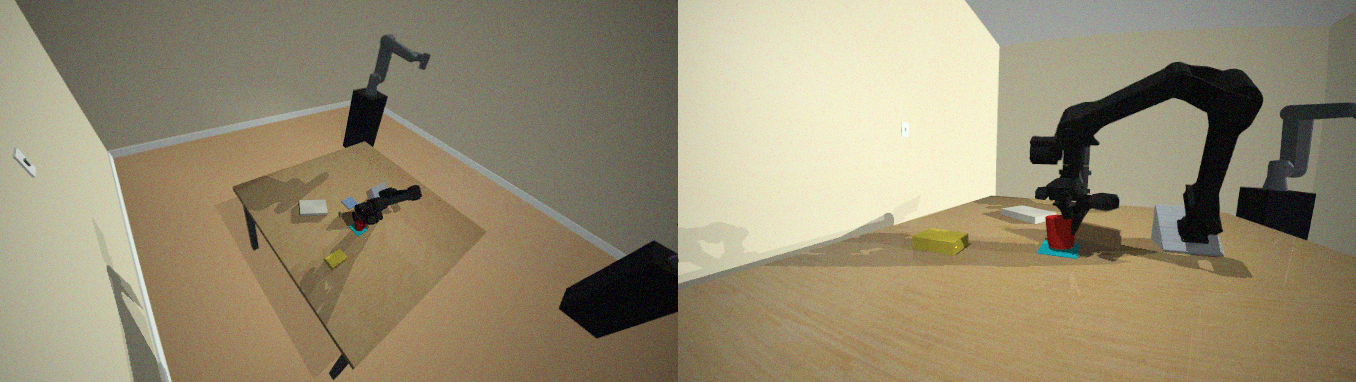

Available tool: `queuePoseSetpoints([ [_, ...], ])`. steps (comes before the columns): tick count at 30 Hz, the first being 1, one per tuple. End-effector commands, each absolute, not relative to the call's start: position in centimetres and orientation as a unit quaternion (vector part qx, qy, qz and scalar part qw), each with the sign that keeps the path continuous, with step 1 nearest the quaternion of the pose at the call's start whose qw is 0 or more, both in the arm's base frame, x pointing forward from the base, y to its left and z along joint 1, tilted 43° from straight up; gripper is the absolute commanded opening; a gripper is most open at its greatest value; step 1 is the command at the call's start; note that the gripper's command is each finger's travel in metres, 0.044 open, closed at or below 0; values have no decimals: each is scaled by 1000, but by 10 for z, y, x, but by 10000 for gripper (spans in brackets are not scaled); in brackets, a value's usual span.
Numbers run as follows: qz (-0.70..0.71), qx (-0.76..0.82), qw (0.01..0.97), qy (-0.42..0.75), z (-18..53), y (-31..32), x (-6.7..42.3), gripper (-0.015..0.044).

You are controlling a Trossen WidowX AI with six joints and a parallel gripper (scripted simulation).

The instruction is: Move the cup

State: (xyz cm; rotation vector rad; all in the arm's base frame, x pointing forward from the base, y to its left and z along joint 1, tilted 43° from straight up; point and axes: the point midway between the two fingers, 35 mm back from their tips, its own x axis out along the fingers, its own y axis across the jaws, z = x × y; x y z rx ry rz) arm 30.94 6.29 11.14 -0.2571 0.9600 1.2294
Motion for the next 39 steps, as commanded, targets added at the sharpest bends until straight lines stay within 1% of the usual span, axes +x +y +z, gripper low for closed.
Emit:
queuePoseSetpoints([
  [1,553,-116,703,431,112,63,309,0],
  [6,553,-116,703,431,112,63,309,128],
  [39,553,-114,703,432,134,41,309,128],
])
